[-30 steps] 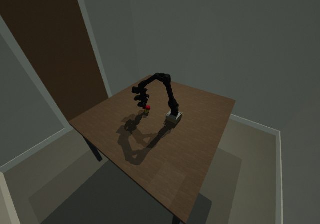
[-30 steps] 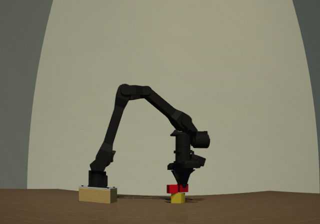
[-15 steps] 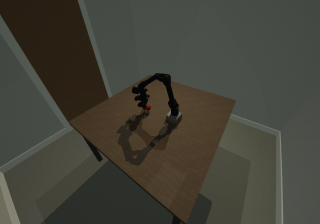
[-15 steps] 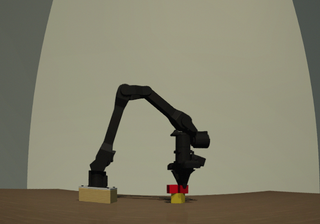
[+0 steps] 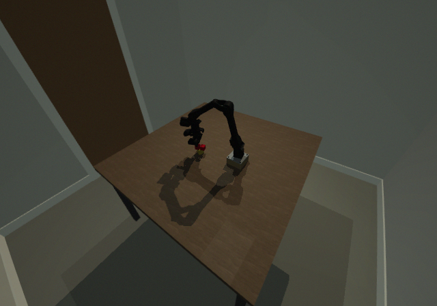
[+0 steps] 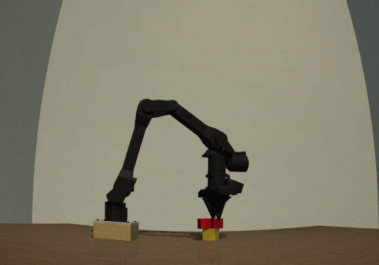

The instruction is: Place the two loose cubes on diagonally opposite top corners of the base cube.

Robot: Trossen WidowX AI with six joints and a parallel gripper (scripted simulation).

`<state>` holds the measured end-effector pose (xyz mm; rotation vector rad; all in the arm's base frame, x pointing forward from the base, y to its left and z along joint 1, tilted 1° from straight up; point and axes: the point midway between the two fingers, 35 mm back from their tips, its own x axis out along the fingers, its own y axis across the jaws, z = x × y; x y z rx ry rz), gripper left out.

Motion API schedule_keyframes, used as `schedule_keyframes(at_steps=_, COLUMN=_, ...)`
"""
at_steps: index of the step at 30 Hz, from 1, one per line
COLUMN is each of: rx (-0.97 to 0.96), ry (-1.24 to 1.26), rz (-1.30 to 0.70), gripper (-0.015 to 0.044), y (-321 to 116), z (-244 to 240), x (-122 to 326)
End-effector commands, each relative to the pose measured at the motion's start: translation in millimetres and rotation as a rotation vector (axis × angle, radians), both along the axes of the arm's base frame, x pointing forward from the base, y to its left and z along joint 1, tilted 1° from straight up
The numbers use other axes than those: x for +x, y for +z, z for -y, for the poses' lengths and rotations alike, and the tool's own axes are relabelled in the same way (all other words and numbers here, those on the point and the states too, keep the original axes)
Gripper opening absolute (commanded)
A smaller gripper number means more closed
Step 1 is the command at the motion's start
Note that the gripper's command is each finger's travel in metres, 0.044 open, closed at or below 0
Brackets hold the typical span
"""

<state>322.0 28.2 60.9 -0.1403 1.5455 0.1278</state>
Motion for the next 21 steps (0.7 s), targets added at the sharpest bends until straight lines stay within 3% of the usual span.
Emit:
schedule_keyframes(at_steps=1, rx=0.001, ry=0.000, rz=0.009, gripper=0.0205, y=8.1, z=-0.3, x=0.7)
schedule_keyframes(at_steps=21, rx=0.001, ry=0.000, rz=0.009, gripper=0.0205, y=37.6, z=-0.6, x=-0.1)
